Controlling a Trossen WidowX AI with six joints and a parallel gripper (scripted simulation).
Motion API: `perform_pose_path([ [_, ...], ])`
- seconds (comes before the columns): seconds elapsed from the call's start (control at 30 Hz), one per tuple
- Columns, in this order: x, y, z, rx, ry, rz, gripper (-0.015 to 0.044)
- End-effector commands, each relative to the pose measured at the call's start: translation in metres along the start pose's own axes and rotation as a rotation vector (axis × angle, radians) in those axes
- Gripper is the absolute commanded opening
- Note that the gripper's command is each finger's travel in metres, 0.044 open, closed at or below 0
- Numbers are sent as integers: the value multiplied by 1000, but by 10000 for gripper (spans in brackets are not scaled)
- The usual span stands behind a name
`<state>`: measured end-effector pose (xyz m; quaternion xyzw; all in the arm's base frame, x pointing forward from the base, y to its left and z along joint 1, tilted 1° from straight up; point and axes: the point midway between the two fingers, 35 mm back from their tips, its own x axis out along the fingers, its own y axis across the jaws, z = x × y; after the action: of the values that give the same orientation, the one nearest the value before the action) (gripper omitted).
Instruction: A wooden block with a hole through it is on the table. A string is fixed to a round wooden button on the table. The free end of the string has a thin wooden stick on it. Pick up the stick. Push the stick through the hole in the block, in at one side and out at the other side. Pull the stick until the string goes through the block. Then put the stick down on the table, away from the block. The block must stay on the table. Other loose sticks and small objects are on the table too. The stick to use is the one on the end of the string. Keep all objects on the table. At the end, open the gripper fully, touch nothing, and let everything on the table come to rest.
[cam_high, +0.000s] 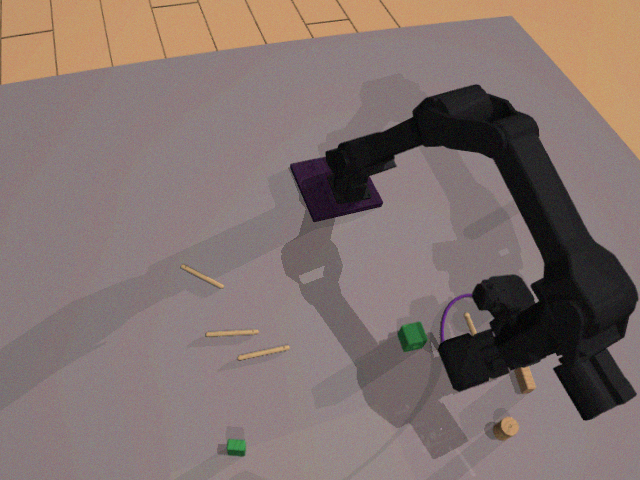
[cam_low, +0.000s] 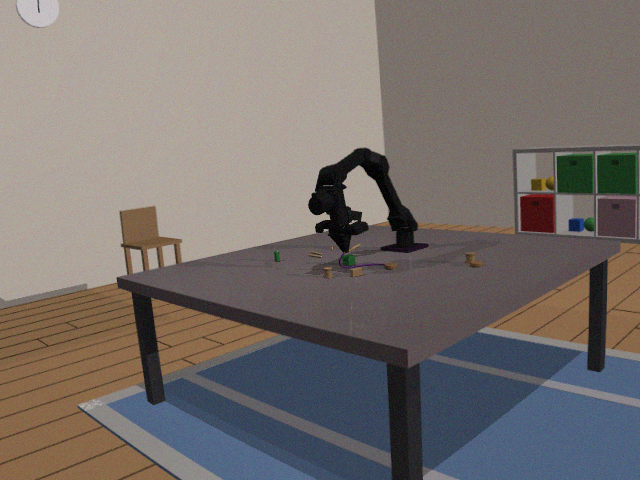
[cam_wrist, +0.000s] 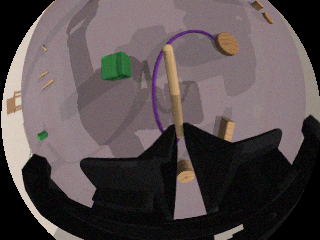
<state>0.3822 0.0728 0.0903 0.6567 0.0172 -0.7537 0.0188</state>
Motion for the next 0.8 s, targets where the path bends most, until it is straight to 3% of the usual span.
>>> perform_pose_path([
  [0.0,-2,2,-5,-6,10,5,0],
  [0.77,-6,6,-33,-9,62,5,0],
])
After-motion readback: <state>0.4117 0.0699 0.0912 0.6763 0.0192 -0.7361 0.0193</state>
